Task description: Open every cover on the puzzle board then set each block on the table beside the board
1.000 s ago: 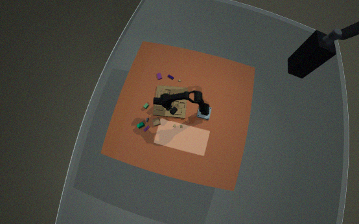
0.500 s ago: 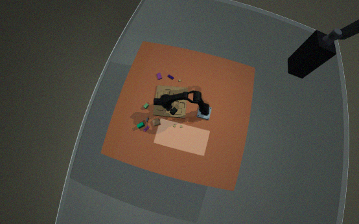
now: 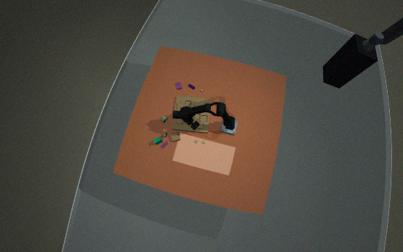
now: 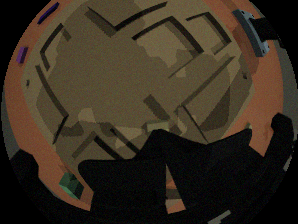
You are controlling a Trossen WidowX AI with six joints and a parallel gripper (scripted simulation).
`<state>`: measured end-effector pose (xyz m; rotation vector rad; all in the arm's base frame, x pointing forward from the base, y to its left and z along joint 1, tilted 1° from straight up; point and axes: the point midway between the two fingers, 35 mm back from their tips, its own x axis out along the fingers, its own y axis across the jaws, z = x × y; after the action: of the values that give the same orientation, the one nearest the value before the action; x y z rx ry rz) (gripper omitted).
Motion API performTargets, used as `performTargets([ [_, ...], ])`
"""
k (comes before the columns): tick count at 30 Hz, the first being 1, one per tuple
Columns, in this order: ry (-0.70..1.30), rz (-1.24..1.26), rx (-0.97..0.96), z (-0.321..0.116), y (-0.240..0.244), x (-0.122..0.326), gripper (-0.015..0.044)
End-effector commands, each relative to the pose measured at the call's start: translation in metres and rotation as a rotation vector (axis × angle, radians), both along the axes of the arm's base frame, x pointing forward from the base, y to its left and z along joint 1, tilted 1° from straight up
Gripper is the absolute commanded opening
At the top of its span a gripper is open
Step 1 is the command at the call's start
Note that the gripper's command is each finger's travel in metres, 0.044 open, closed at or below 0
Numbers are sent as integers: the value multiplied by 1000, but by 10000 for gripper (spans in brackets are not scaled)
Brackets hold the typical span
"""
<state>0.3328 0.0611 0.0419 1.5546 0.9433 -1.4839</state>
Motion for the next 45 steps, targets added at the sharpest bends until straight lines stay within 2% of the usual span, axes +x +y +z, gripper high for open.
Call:
performTargets([
  [1, 3, -2, 6, -1, 1, -1, 0],
  [17, 3, 43, 3, -4, -8, 8, 0],
  [21, 1, 304, -9, -4, -8, 8, 0],
  [34, -4, 1519, -64, -3, -9, 9, 0],
  [36, -5, 1581, -66, -3, -9, 9, 0],
  [45, -5, 1581, -66, -3, -9, 10, 0],
])
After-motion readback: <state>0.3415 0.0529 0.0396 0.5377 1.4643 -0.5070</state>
